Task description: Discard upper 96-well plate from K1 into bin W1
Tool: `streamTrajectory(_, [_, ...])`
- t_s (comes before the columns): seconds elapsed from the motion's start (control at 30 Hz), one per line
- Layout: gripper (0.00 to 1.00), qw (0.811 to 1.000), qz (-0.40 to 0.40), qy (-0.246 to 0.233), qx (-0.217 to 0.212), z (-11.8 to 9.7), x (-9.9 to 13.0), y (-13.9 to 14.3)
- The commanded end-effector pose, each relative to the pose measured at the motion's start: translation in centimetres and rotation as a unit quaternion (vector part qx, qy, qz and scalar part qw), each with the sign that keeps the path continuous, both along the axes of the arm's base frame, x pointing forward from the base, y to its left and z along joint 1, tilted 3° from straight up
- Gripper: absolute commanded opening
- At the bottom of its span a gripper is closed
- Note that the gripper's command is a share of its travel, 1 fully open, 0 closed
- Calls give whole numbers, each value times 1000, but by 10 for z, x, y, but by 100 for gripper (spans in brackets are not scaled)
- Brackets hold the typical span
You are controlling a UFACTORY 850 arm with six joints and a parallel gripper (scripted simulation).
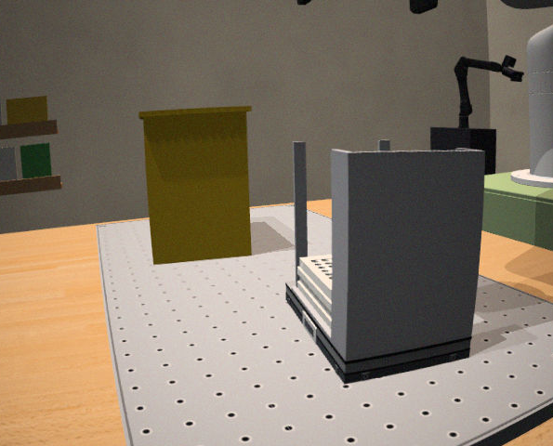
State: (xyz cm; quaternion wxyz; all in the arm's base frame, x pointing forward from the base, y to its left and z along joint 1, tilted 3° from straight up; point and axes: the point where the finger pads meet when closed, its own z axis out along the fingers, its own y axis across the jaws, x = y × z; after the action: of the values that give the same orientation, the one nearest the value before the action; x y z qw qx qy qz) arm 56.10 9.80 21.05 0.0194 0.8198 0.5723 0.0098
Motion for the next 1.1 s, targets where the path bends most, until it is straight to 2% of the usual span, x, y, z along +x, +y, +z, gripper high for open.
streamTrajectory(0.0, [100, 1000, -1, -1, 0, 1, 1, 2])
streamTrajectory(0.37, [100, 1000, -1, -1, 0, 1, 1, 2])
streamTrajectory(1.07, [100, 1000, -1, -1, 0, -30, 2, 2])
